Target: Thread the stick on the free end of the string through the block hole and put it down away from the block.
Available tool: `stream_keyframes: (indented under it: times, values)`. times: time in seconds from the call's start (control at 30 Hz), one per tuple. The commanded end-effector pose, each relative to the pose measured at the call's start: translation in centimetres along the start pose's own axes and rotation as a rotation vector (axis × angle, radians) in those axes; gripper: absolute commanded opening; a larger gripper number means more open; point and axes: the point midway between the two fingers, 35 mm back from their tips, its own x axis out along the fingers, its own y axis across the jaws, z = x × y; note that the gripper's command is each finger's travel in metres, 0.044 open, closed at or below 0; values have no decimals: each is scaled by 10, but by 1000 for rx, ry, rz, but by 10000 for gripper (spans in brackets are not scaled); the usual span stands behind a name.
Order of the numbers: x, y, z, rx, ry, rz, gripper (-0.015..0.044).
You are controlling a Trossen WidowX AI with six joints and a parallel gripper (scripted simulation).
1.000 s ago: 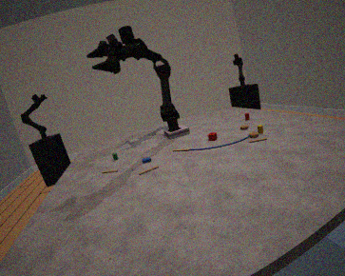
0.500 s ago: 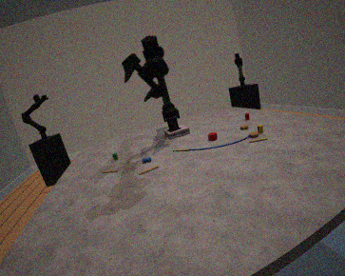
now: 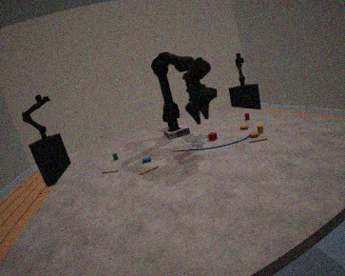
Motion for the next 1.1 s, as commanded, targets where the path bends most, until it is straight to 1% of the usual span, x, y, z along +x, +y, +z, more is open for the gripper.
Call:
stream_keyframes:
  times: [0.0, 0.13, 0.7, 0.77, 1.07]
  values:
    - [13, 50, 47, -242, -96, 184, 440]
    - [17, 92, 77, -426, -164, 326, 440]
    - [17, 94, 78, -418, -165, 334, 440]
    - [16, 94, 78, -287, -142, 343, 440]
    - [12, 91, 74, 604, 22, 377, 440]
